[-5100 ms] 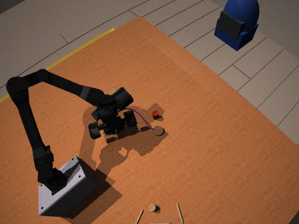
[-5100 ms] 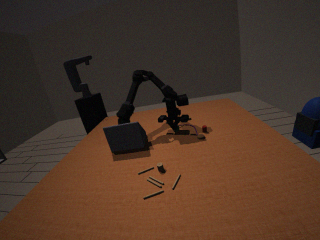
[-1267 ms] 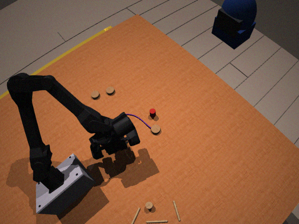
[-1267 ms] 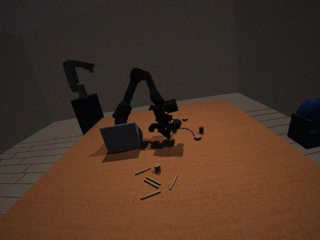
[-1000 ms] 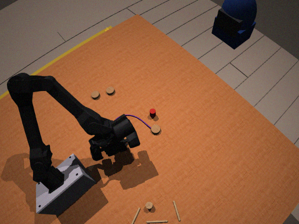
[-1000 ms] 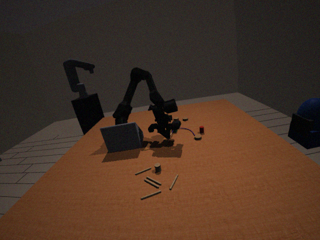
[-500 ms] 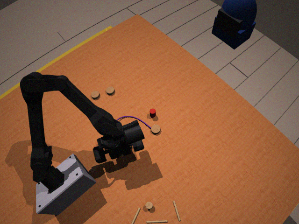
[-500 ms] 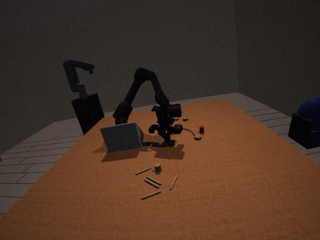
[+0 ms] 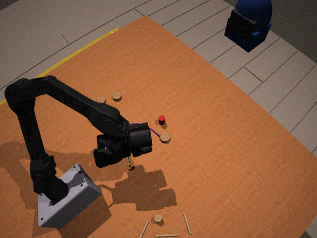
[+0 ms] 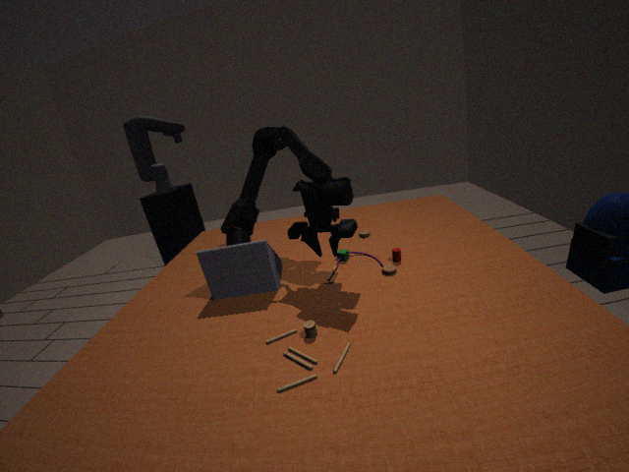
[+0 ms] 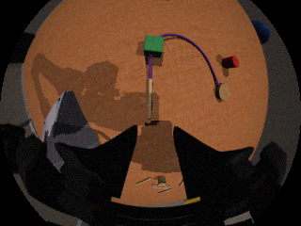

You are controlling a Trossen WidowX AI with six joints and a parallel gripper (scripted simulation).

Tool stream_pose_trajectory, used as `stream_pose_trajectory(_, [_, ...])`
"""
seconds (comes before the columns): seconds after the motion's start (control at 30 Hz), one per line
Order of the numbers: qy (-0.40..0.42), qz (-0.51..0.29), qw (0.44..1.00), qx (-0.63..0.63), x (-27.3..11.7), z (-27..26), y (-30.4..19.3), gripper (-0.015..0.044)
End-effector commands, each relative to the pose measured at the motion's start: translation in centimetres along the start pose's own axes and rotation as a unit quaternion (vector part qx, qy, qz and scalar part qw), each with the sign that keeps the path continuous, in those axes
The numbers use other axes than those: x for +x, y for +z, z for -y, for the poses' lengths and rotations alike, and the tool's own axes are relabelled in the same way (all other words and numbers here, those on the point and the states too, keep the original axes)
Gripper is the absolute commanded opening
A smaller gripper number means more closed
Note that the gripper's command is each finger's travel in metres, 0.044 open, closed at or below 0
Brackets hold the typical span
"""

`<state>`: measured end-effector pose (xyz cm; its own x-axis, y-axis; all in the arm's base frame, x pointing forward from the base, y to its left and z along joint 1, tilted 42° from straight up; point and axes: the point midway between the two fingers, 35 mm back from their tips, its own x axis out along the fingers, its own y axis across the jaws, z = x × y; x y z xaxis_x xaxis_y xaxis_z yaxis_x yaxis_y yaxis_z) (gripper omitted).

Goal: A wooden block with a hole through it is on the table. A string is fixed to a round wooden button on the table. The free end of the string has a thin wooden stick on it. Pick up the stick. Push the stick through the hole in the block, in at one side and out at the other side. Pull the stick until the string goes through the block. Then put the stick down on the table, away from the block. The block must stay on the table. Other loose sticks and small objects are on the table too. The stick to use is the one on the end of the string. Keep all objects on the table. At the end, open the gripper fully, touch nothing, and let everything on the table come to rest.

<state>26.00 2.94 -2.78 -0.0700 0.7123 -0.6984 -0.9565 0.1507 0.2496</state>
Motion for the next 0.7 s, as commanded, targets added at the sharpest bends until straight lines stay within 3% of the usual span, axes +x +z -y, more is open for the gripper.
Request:
stream_pose_trajectory(0.0, [0.006, -0.004, 1.000, -0.004, -0.7, -0.3, 0.2, 0.0210])
stream_pose_trajectory(0.2, [-0.002, 0.000, 1.000, -0.001, -0.4, 0.0, 0.1, 0.0368])
stream_pose_trajectory(0.3, [-0.001, -0.001, 1.000, -0.003, -2.2, 0.1, 0.2, 0.0440])
stream_pose_trajectory(0.67, [-0.001, 0.003, 1.000, 0.002, -2.8, 0.1, 0.2, 0.0440])
